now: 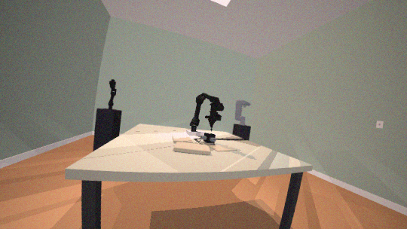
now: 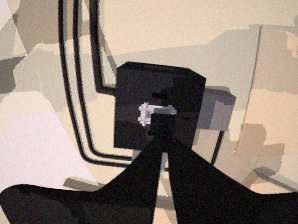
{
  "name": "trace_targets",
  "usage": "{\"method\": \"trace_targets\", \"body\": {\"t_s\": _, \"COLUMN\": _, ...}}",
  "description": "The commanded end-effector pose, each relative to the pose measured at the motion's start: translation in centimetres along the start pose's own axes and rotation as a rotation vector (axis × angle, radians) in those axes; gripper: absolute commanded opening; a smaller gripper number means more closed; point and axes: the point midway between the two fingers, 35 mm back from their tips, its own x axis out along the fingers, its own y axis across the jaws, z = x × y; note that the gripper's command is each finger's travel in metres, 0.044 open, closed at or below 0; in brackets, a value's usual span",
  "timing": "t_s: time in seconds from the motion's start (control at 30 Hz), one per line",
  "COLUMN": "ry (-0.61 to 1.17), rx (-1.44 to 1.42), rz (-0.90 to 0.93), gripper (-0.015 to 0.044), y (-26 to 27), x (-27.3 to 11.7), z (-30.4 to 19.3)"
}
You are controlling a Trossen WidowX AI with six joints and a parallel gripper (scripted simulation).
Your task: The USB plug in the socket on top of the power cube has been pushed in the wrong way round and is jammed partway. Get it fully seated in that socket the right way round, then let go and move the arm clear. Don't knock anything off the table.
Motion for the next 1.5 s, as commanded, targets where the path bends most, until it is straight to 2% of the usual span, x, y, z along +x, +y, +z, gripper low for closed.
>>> {"method": "trace_targets", "body": {"t_s": 0.0, "ry": 0.000, "rx": -0.010, "rz": 0.001, "gripper": 0.0000, "y": 0.03, "x": 0.03, "z": 0.00}}
{"method": "trace_targets", "body": {"t_s": 1.47, "ry": 0.024, "rx": 0.014, "rz": 0.001, "gripper": 0.0000, "y": 0.07, "x": 0.50, "z": -0.29}}
